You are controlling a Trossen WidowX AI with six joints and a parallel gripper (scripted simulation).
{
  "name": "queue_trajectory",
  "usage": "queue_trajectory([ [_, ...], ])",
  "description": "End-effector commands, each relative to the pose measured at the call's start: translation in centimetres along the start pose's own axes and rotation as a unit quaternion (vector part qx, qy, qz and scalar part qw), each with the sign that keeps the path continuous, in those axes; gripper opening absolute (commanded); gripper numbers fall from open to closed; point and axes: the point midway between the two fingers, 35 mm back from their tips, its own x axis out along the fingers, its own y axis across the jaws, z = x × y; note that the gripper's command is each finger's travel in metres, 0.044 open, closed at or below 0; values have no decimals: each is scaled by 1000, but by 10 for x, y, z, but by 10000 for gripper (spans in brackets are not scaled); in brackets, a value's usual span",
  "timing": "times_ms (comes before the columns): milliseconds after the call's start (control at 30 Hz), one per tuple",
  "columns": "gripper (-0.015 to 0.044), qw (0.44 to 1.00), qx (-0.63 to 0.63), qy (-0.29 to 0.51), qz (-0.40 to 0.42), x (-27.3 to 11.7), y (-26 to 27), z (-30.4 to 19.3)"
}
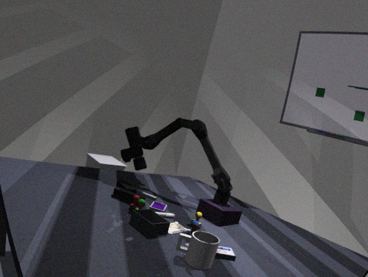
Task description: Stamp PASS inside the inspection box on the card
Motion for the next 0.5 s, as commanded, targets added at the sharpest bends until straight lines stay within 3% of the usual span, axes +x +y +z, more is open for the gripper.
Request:
queue_trajectory([
  [0,222,993,78,-92,15,-43,-1,39],
  [233,222,947,206,-226,102,-143,20,92],
  [467,222,882,286,-286,243,-239,53,116],
])
